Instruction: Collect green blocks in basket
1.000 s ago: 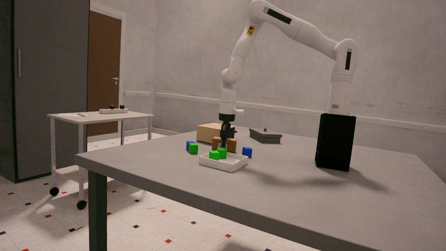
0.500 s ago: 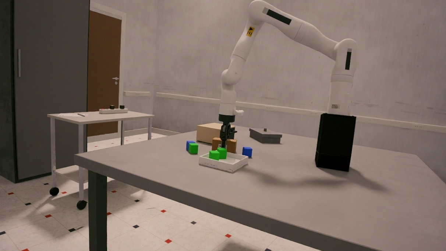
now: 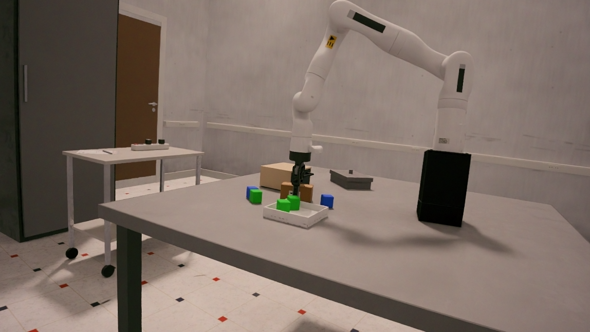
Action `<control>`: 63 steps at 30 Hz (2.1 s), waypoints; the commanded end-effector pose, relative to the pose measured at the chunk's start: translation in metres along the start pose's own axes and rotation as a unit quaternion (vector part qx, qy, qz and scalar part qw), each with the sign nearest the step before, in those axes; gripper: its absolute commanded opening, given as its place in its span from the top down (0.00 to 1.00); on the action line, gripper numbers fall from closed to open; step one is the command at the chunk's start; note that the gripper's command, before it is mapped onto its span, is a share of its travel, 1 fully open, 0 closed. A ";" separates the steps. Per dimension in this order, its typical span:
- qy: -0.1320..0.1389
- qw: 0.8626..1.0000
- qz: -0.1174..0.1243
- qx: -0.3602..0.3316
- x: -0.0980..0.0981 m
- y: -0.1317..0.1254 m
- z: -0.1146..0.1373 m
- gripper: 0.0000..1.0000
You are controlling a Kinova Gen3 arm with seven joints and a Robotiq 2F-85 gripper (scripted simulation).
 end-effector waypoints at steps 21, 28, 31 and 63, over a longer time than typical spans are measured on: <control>-0.001 1.000 0.000 0.000 0.001 0.000 -0.001 0.33; -0.001 1.000 0.000 0.000 0.001 0.000 -0.001 0.17; -0.001 1.000 0.000 0.000 0.001 0.000 -0.001 0.17; -0.001 1.000 0.000 0.000 0.002 0.000 -0.001 0.17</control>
Point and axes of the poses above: the point where the finger pads meet when closed, its own x axis back along the fingers, its own y axis across the jaws, z = x × y, the point moved 10 cm from there along x, back along the fingers, and after that the axes turned 13 degrees about x, right-handed, at the moved point
